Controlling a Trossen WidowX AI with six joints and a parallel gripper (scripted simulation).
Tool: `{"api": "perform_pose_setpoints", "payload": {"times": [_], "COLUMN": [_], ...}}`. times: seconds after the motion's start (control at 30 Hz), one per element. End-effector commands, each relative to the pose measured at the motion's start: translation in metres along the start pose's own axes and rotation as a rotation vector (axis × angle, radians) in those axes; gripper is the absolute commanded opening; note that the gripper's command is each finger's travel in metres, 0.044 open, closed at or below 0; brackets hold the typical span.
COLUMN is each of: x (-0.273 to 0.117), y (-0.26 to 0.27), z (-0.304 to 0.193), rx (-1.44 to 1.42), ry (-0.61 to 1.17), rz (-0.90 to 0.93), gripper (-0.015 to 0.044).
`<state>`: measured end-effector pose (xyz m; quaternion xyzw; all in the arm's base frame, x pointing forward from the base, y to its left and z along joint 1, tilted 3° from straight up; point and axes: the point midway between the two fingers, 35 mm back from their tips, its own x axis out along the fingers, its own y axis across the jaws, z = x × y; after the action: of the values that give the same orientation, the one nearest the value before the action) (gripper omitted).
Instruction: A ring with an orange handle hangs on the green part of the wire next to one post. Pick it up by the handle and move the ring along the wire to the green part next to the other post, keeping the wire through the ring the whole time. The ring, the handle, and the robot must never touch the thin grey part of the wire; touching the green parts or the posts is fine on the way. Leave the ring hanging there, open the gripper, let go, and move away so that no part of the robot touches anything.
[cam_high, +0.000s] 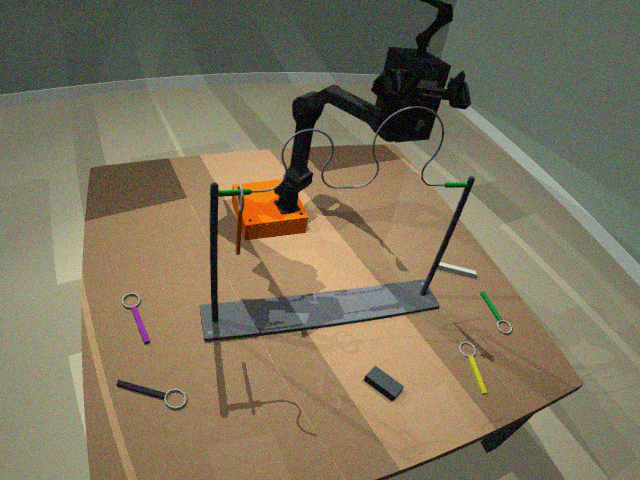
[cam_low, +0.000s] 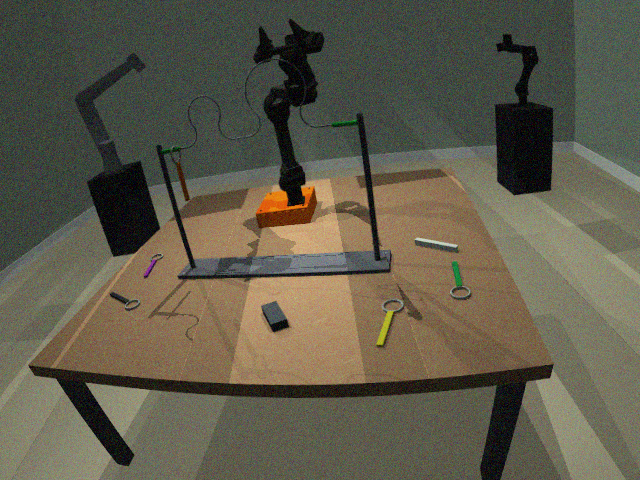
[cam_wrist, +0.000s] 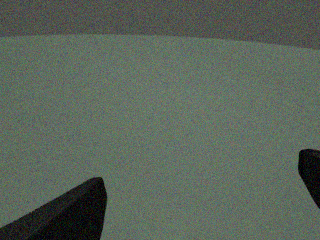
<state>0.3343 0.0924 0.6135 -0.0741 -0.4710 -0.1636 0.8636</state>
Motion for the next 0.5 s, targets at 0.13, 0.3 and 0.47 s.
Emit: {"api": "perform_pose_setpoints", "payload": {"times": [0.13,0.3,0.47], "x": [-0.001,0.002,0.012], "y": [0.007,0.003,-0.018], "z": [-0.008,-0.006,0.01], "rx": [-0.051,-0.136,-0.197], "ry": [0.019,0.01,-0.03], "rz": [0.036,0.061,0.04], "gripper": [0.0269,0.016,0.016]}}
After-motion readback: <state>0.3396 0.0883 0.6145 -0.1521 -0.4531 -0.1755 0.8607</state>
